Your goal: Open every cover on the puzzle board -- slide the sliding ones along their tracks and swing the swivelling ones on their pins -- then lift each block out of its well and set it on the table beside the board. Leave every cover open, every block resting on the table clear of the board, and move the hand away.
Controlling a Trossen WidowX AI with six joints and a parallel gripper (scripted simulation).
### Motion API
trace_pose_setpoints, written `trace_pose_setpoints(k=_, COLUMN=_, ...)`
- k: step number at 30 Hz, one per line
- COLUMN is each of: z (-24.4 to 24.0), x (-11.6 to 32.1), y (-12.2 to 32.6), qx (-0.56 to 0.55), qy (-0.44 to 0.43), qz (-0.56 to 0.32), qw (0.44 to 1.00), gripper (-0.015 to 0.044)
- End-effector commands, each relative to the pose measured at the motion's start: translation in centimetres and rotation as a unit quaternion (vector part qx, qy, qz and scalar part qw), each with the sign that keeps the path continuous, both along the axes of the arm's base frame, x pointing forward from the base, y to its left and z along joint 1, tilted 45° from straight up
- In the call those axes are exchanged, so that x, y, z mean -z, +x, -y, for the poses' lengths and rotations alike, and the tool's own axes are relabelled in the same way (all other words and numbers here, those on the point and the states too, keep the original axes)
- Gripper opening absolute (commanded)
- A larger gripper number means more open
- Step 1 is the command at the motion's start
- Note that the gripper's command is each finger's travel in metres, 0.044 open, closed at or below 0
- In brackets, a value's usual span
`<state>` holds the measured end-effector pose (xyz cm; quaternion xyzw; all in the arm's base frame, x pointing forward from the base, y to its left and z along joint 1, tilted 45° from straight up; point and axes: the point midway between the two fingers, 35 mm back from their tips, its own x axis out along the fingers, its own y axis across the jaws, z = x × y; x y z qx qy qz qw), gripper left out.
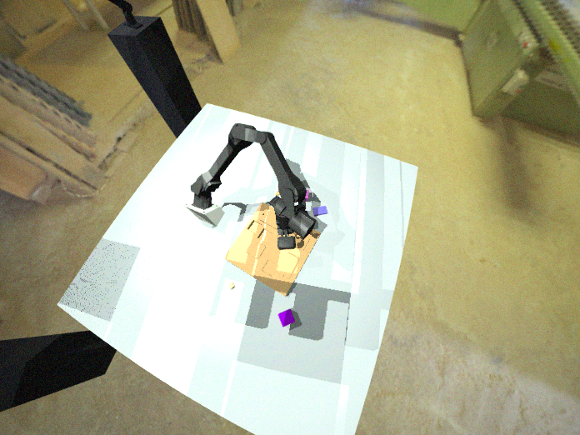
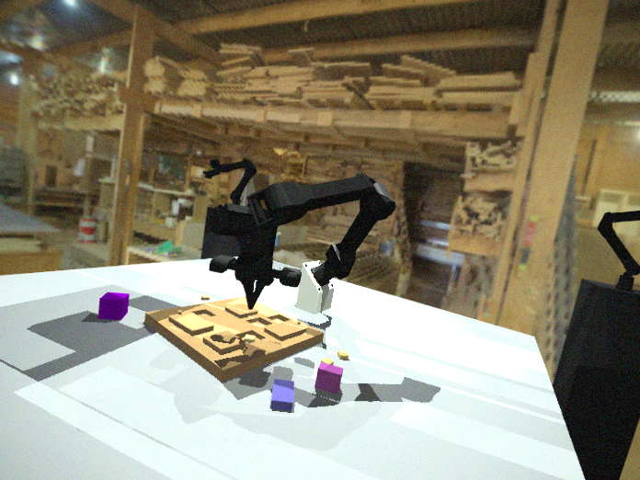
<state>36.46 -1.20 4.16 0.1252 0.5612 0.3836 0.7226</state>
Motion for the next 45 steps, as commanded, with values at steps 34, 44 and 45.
trace_pose_setpoints(k=34, z=-4.8, x=4.1, y=0.0, qx=-0.006, qy=0.004, qz=0.003, qw=1.000, gripper=0.0000)
trace_pose_setpoints(k=44, z=-5.0, x=4.1, y=0.0, qx=-0.006, qy=0.004, qz=0.003, qw=1.000, gripper=0.0000)
trace_pose_setpoints(k=45, z=-5.0, x=4.2, y=0.0, qx=-0.006, qy=0.004, qz=0.003, qw=1.000, gripper=0.0000)
